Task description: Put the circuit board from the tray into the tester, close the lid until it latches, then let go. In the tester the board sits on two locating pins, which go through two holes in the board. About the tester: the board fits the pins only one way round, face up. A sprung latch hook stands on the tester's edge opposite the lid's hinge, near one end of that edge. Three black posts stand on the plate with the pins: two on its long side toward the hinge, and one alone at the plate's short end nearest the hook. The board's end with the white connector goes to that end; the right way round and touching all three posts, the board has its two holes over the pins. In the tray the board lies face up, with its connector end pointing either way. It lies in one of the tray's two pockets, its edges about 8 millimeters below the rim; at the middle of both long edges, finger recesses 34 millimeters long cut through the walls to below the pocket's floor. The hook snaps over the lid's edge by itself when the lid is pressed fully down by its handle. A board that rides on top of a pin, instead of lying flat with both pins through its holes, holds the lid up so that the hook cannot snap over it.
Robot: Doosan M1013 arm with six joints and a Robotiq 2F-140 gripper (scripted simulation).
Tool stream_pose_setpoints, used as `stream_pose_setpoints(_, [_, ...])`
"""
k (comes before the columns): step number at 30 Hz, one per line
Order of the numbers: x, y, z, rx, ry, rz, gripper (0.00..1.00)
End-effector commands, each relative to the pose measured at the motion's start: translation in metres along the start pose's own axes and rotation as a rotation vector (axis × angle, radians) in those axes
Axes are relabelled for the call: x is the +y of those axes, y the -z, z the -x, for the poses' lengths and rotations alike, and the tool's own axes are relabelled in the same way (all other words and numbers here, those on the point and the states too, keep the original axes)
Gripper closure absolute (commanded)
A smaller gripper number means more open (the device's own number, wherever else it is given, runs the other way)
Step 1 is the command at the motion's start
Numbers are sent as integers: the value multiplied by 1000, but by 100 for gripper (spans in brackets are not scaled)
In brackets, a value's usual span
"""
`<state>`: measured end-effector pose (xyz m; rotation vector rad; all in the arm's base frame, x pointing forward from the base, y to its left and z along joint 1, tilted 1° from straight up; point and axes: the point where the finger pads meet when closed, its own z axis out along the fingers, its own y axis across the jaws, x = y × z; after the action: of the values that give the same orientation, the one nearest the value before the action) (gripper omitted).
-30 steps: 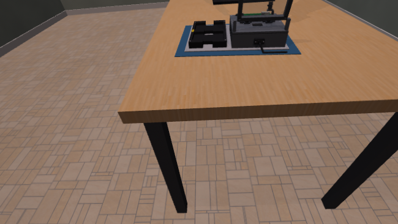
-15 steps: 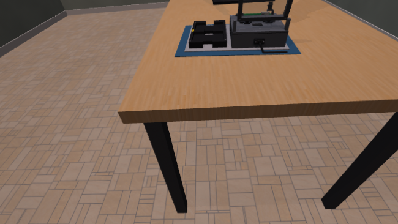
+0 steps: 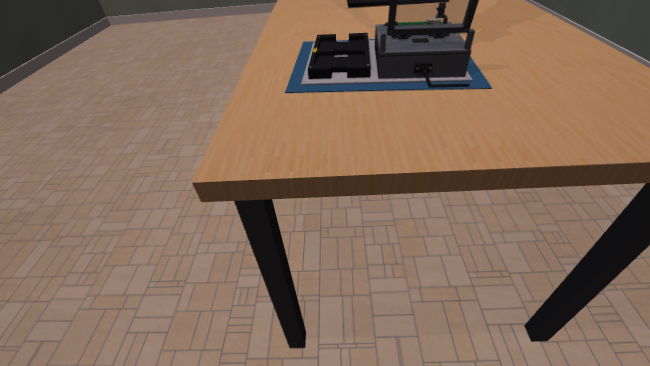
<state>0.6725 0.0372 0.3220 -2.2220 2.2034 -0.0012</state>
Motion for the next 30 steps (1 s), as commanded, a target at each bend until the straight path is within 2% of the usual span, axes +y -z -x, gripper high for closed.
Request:
stream_pose_setpoints(1, [-13, 0, 0, 0, 0, 0, 70])
stream_pose_setpoints(13, [-83, 0, 0, 0, 0, 0, 70])
stream_pose_setpoints(23, [-113, 0, 0, 0, 0, 0, 70])
stream_pose_setpoints(30, [-119, 0, 0, 0, 0, 0, 70])
